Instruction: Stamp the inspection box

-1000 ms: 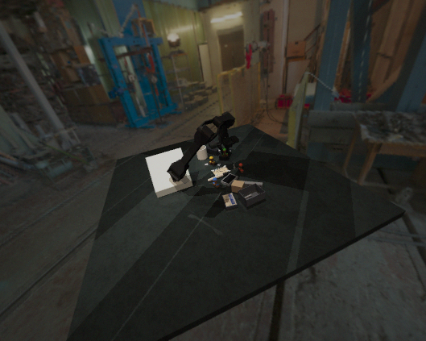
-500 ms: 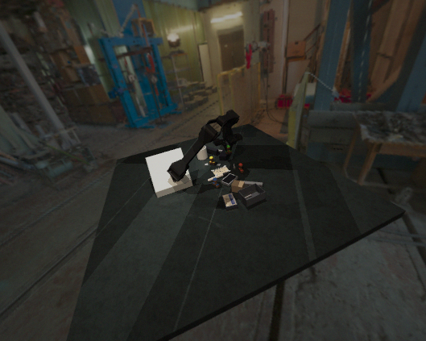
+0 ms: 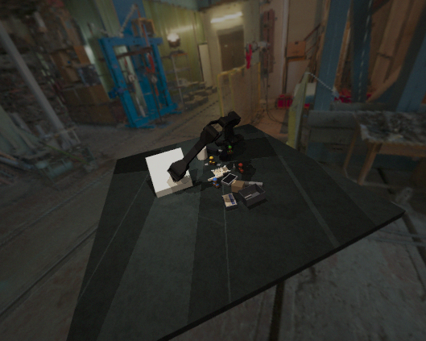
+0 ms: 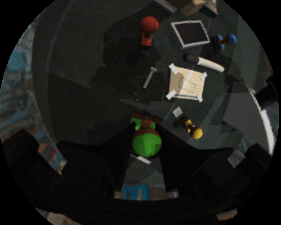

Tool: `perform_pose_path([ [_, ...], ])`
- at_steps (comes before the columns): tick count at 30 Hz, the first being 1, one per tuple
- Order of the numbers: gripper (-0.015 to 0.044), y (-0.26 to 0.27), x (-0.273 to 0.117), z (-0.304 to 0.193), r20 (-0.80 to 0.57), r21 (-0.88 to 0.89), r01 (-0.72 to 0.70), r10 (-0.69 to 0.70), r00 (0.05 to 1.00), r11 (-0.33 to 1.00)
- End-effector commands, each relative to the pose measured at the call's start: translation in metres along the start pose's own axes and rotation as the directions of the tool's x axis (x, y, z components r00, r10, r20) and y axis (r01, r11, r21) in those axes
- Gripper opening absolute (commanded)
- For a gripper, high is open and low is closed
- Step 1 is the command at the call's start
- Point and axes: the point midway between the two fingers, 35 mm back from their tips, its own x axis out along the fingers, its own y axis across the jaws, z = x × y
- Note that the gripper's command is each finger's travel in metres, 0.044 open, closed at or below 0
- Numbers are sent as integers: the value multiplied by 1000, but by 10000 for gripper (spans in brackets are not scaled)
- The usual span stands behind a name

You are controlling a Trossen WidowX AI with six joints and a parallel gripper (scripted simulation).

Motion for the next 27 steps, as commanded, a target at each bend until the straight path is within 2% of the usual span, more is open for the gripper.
perform_pose_path([
  [1, 0, 0, 8, 0, 5, -5, 4, -4, 1000, 1000],
  [27, 0, 0, 50, 1, 7, -5, 3, -3, 1000, 1000],
])
